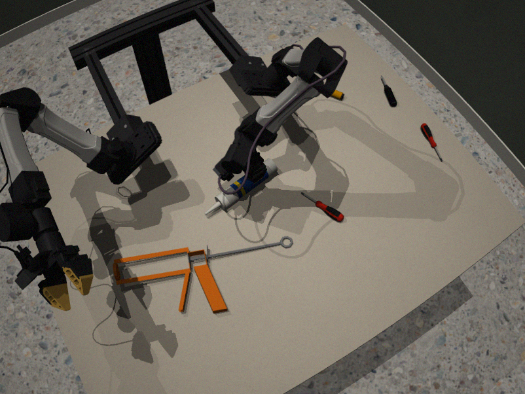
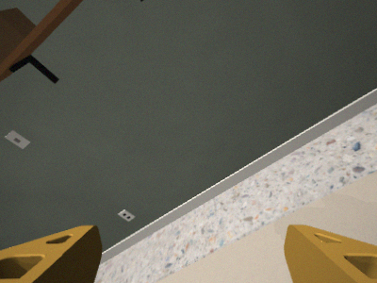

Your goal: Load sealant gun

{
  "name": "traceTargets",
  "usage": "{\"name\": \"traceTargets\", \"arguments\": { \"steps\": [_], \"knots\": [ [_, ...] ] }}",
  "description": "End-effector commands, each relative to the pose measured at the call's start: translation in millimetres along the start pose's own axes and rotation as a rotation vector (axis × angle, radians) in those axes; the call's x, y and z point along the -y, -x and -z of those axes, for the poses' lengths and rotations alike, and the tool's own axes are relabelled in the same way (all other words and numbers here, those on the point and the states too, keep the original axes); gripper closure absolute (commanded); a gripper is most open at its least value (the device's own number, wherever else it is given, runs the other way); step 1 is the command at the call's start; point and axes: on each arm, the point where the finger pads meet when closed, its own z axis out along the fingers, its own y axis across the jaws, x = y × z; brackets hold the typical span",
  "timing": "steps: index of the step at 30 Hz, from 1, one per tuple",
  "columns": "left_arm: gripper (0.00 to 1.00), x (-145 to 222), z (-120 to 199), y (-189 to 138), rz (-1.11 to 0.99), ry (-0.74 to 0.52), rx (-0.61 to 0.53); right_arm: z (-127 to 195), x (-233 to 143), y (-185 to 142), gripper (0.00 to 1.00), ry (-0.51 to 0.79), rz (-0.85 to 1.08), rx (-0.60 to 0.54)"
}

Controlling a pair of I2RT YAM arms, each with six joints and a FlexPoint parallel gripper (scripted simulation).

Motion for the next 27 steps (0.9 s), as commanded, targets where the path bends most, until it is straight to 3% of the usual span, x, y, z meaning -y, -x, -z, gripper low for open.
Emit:
{"name": "traceTargets", "arguments": {
  "steps": [1,15,27],
  "knots": [
    [0.32,-4.9,1.0,4.0,0.025,0.0,0.011,-4.4,-1.6,-11.0,0.26,-0.001,0.004,-0.031],
    [0.32,-52.7,31.5,26.4,0.264,-0.009,0.195,-40.8,-37.8,-59.2,0.26,0.06,0.088,-0.194],
    [0.32,-105.1,62.7,29.3,0.473,-0.002,0.342,-67.3,-83.9,-136.9,0.26,0.145,0.189,-0.401]
  ]
}}
